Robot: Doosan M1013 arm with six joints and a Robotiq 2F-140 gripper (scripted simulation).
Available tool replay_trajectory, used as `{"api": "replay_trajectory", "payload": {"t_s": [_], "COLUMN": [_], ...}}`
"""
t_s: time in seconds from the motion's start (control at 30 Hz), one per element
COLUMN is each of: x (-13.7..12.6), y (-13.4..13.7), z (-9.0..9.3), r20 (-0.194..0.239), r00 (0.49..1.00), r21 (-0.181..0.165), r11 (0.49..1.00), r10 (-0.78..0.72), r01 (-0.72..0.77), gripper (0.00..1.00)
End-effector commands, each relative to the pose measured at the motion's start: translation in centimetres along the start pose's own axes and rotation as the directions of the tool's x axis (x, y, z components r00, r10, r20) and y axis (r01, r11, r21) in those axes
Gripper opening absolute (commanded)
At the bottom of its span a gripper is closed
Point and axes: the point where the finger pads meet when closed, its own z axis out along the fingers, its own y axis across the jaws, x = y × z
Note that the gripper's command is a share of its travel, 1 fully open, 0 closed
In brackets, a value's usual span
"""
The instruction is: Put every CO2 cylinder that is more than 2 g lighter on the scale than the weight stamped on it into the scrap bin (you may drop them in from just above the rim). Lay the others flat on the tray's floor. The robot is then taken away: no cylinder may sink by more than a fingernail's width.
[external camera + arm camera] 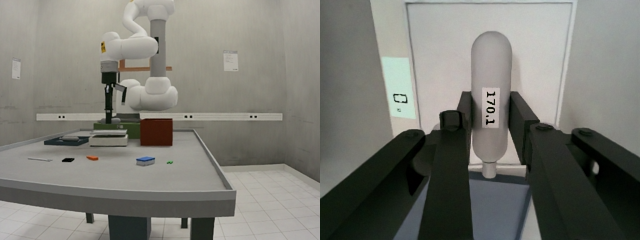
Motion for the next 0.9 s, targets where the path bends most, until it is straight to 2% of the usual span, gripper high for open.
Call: {"api": "replay_trajectory", "payload": {"t_s": [0.0,0.33,0.87], "x": [0.0,0.0,0.0], "y": [0.1,0.1,0.1], "z": [1.2,3.3,3.5], "r20": [0.000,0.000,0.000], "r00": [1.000,1.000,1.000], "r21": [-0.001,-0.001,-0.001], "r11": [1.000,1.000,1.000], "r10": [0.000,0.000,0.000], "r01": [0.000,0.000,0.000], "gripper": [0.10,0.10,0.10]}}
